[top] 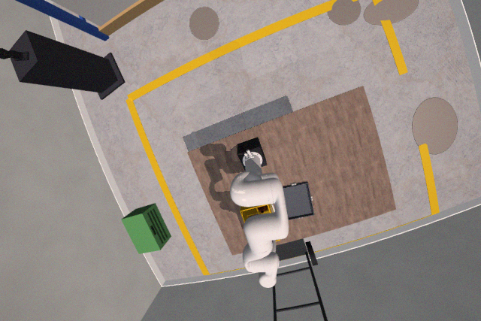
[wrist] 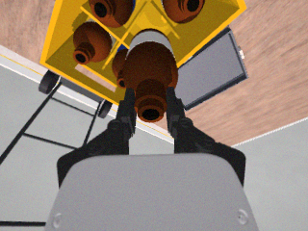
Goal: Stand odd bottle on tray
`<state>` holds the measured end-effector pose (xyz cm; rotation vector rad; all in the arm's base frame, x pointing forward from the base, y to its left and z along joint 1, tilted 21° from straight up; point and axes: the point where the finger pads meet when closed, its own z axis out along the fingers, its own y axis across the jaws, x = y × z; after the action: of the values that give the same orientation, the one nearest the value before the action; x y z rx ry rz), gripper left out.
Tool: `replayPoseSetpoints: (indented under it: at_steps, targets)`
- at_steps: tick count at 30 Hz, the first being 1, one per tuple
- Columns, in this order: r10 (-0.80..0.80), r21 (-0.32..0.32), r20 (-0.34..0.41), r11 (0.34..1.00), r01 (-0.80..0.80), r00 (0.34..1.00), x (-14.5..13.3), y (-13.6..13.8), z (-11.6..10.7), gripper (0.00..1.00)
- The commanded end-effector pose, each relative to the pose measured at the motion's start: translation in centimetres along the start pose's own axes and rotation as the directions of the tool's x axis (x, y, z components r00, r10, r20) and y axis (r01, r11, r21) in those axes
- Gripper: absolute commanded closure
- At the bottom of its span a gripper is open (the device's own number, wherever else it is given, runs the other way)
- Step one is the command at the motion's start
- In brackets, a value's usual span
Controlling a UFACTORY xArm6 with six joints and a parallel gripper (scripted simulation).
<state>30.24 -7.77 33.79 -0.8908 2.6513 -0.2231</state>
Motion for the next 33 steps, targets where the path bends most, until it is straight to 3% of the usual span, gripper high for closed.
replayPoseSetpoints:
  at_steps: [1,33]
  targets:
    - [0.0,0.003,0.002,1.0,0.0,1.0,-0.1,-0.1,-0.7,1.0]
    - [0.0,0.003,0.002,1.0,0.0,1.0,-0.1,-0.1,-2.2,1.0]
